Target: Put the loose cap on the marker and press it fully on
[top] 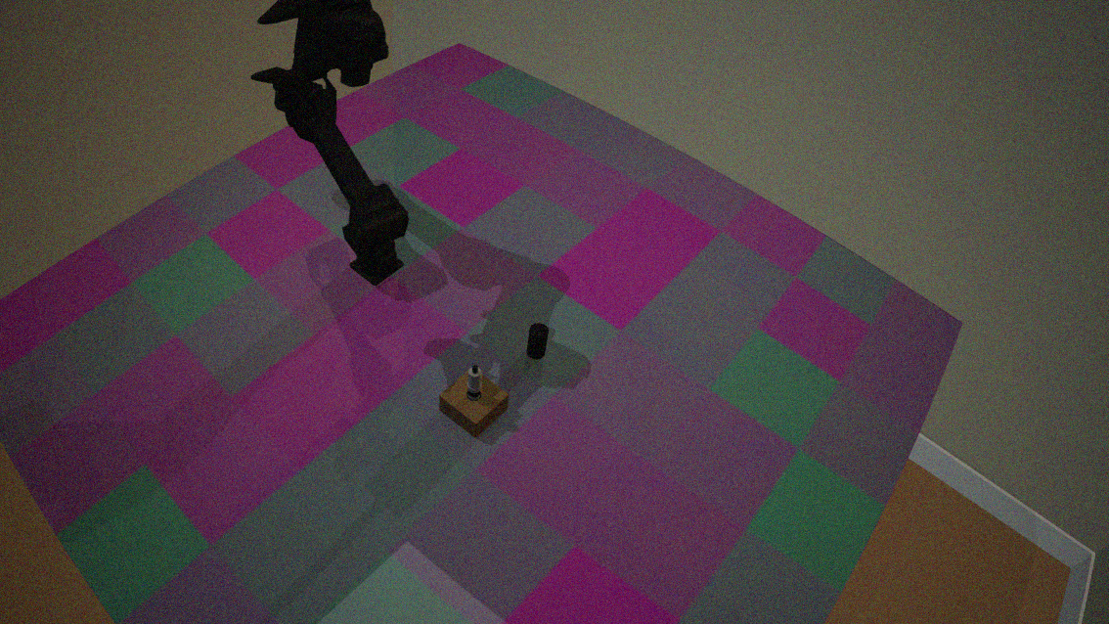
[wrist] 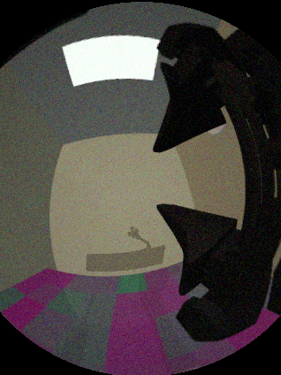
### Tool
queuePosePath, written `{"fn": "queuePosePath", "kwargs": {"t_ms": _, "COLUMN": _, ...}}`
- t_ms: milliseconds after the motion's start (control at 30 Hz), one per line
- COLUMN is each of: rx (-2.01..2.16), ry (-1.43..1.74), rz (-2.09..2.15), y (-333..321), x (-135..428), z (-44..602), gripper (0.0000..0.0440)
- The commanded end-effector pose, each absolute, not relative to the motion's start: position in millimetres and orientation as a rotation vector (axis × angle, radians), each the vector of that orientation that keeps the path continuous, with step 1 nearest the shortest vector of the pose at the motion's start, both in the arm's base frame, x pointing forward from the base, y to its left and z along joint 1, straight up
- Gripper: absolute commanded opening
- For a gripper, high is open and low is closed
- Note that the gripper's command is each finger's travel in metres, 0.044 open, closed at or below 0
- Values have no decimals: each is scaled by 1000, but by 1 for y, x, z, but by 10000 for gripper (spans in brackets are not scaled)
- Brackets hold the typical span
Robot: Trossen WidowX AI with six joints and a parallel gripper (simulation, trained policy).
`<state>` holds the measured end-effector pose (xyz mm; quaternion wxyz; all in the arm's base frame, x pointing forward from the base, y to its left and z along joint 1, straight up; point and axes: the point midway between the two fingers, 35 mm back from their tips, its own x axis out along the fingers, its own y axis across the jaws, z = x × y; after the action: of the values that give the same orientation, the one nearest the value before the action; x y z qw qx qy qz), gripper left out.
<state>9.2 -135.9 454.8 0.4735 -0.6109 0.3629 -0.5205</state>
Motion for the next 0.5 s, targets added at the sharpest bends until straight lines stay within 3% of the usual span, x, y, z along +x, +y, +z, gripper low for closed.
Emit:
{"fn": "queuePosePath", "kwargs": {"t_ms": 0, "rx": -1507, "ry": 874, "rz": -1241, "y": -136, "x": 16, "z": 455, "gripper": 307}}
{"fn": "queuePosePath", "kwargs": {"t_ms": 467, "rx": -1562, "ry": 866, "rz": -1087, "y": -137, "x": 48, "z": 445, "gripper": 307}}
